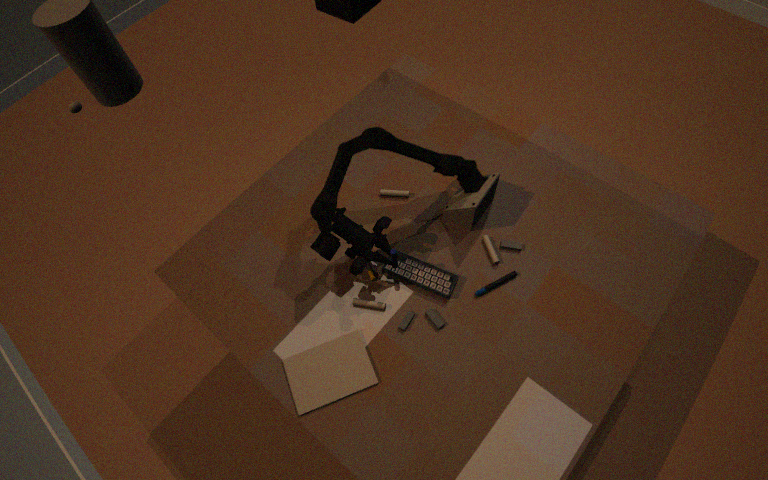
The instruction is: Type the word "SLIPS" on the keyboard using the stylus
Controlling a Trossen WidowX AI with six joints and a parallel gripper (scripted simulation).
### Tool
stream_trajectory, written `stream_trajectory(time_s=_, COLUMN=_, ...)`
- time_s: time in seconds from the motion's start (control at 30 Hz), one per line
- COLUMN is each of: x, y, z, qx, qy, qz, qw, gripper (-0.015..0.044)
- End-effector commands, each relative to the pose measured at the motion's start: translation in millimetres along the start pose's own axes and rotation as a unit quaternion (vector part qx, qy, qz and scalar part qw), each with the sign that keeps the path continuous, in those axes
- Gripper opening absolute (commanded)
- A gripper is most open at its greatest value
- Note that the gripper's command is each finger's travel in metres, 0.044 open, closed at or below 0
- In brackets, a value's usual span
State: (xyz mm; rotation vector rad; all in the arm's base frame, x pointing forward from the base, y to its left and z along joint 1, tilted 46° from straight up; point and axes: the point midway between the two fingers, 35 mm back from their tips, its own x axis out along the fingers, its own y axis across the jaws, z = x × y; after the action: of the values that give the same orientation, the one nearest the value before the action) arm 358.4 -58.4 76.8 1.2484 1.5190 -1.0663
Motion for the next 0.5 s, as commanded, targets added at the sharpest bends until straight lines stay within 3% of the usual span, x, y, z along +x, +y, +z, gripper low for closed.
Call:
stream_trajectory(time_s=0.0, x=2.0, y=-0.5, z=2.5, qx=-0.001, qy=-0.002, qz=-0.002, qw=1.0, gripper=0.0081)
stream_trajectory(time_s=0.47, x=-5.6, y=-0.7, z=-11.0, qx=-0.001, qy=-0.002, qz=-0.002, qw=1.0, gripper=0.0081)
